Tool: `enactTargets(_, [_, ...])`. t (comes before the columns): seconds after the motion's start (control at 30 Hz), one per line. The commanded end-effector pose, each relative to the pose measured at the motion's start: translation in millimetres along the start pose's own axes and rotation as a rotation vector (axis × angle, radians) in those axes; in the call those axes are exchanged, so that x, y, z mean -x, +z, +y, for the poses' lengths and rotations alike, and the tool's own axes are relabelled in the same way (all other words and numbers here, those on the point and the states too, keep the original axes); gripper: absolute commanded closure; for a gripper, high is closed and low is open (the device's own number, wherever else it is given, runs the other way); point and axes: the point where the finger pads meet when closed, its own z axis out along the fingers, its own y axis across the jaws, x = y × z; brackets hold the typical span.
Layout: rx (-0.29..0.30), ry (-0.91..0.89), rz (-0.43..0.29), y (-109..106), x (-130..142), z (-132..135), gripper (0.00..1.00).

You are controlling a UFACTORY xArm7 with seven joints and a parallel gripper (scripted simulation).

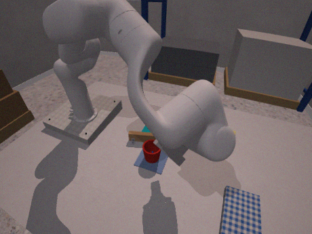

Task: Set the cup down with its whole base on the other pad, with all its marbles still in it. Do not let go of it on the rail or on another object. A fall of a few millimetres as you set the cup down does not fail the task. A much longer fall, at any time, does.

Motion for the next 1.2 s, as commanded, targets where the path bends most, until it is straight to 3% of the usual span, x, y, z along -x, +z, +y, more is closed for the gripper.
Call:
enactTargets(0.0, [-0.073,-0.204,0.087,0,17,12,1.0])
enactTargets(0.17, [-0.112,-0.432,0.196,2,33,27,1.0])
enactTargets(0.27, [-0.112,-0.432,0.196,2,33,27,1.0])
enactTargets(0.33, [-0.13,-0.605,0.283,5,45,38,1.0])
enactTargets(0.6, [-0.142,-0.895,0.437,9,62,56,1.0])
enactTargets(0.63, [-0.137,-0.976,0.483,11,68,63,1.0])
enactTargets(0.7, [-0.14,-0.998,0.494,11,68,63,1.0])
enactTargets(0.73, [-0.134,-1.097,0.551,13,74,69,1.0])
enactTargets(0.83, [-0.135,-1.104,0.555,13,74,69,1.0])
enactTargets(0.9, [-0.113,-1.283,0.662,16,86,83,1.0])
enactTargets(1.07, [-0.096,-1.433,0.753,18,92,91,1.0])
enactTargets(1.17, [-0.054,-1.592,0.859,23,103,105,1.0])
